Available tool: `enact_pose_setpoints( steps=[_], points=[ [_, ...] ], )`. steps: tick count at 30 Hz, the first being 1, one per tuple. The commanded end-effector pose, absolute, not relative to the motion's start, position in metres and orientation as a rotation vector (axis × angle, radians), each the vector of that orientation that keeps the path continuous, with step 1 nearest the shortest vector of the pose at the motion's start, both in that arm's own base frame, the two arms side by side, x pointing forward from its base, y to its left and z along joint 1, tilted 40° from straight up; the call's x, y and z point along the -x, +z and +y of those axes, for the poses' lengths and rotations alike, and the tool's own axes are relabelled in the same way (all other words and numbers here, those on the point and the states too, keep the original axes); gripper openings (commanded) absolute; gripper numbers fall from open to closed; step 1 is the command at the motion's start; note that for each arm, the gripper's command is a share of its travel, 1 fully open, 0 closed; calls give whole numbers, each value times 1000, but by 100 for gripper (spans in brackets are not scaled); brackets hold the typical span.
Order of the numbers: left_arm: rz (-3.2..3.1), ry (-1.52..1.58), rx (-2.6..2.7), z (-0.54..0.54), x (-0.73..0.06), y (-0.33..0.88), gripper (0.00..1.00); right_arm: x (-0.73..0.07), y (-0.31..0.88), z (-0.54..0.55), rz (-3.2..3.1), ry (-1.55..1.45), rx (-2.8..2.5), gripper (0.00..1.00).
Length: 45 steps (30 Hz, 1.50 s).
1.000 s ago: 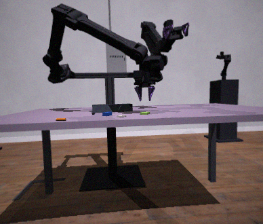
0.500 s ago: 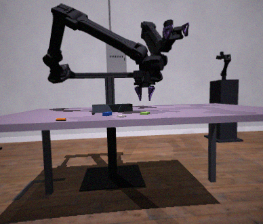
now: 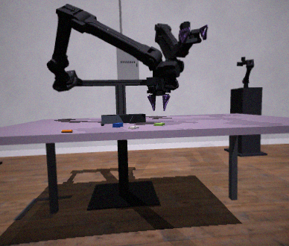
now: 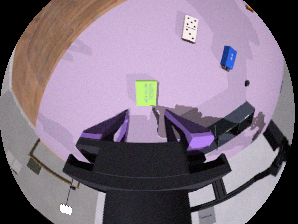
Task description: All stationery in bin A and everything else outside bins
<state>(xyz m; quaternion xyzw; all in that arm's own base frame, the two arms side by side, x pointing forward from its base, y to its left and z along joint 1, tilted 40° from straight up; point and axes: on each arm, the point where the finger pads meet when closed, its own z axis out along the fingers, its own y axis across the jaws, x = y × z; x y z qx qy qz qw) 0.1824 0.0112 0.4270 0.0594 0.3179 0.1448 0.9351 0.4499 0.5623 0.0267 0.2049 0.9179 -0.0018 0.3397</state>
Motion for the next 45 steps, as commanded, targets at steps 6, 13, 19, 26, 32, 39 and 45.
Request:
enact_pose_setpoints(
  steps=[6, 13, 19, 26, 32, 39, 45],
  points=[
    [615, 303, -120, 11, -175, 436, 100, -461, 72, 572, 2367, 67, -553, 53],
    [615, 303, -120, 11, -175, 436, 100, -458, 72, 575, 2367, 70, -551, 53],
    [615, 303, -120, 11, -175, 436, 100, -454, 71, 577, 2368, 74, -549, 53],
    [615, 303, -120, 11, -175, 436, 100, -450, 70, 580, 2370, 76, -546, 53],
    [615, 303, -120, 11, -175, 436, 100, -470, 33, 569, 2375, 35, -553, 53],
    [615, 303, -120, 11, -175, 436, 100, -482, 17, 565, 2375, 34, -552, 53],
    [615, 303, -120, 11, -175, 436, 100, -496, -4, 562, 2375, 33, -552, 53]
  ],
)
